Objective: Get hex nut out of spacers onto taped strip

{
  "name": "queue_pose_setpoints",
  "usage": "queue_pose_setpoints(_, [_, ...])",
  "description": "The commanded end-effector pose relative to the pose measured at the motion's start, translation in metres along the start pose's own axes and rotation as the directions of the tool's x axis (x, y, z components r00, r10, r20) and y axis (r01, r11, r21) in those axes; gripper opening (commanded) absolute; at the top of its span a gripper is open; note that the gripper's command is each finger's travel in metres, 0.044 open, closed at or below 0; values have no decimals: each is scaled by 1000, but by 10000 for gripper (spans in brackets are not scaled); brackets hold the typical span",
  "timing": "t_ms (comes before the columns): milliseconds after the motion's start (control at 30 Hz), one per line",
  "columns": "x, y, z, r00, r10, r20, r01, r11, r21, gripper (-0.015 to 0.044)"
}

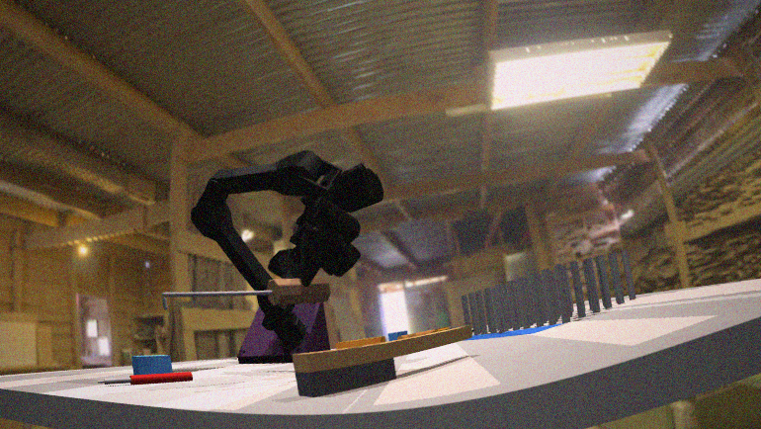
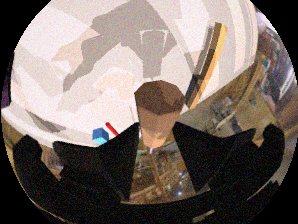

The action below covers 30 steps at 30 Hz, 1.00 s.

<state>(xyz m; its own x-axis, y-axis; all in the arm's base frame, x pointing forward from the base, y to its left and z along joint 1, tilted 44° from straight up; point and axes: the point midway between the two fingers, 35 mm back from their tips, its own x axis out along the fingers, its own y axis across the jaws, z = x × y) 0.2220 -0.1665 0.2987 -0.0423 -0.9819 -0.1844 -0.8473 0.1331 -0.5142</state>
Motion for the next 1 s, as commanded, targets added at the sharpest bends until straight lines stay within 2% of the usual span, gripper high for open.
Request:
queue_pose_setpoints(0, [1,1,2,1000,3,2,-3,1000,-7,0])
queue_pose_setpoints(967, [11,4,13,1000,17,13,-17,1000,-4,0])
